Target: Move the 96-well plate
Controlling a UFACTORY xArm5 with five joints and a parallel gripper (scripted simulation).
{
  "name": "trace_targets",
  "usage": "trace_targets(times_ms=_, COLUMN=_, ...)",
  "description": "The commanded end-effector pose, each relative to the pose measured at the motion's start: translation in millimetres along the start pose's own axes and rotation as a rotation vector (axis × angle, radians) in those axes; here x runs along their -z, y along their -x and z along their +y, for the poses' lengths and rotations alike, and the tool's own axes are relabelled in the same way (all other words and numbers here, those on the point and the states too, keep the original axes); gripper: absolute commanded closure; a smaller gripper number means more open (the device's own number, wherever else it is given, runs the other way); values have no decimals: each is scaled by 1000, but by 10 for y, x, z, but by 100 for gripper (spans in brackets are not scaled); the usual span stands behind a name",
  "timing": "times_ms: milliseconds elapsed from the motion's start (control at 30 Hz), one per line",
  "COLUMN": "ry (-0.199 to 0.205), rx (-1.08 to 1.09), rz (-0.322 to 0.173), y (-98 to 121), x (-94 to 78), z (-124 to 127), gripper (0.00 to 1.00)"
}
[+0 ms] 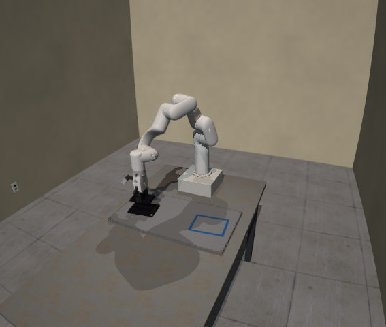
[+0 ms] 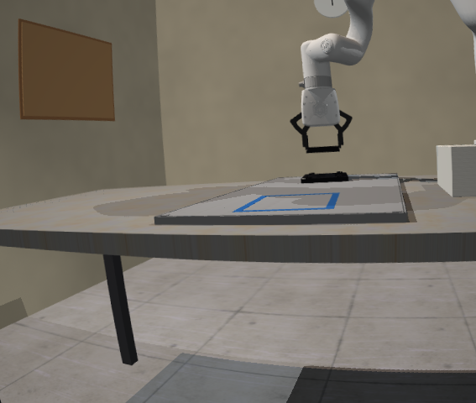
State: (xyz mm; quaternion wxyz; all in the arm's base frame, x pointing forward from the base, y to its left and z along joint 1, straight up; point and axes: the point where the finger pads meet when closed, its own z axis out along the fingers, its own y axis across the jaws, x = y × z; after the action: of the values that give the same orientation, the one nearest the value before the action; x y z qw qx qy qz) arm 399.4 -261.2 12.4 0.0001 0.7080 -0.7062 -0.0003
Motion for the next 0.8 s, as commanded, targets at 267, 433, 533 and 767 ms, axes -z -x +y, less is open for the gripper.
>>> trace_targets(times_ms=267, ry=-3, rx=0, rz=2, y=-7, x=176, z=-12, gripper=100)
trace_targets(times_ms=433, ry=-3, rx=0, rz=2, y=-7, x=197, z=-12, gripper=100)
trace_targets(times_ms=533, ry=-3, rx=0, rz=2, y=-7, x=197, z=-12, gripper=100)
trace_targets(times_ms=767, ry=-3, rx=-59, rz=2, y=60, x=195, z=-19, gripper=100)
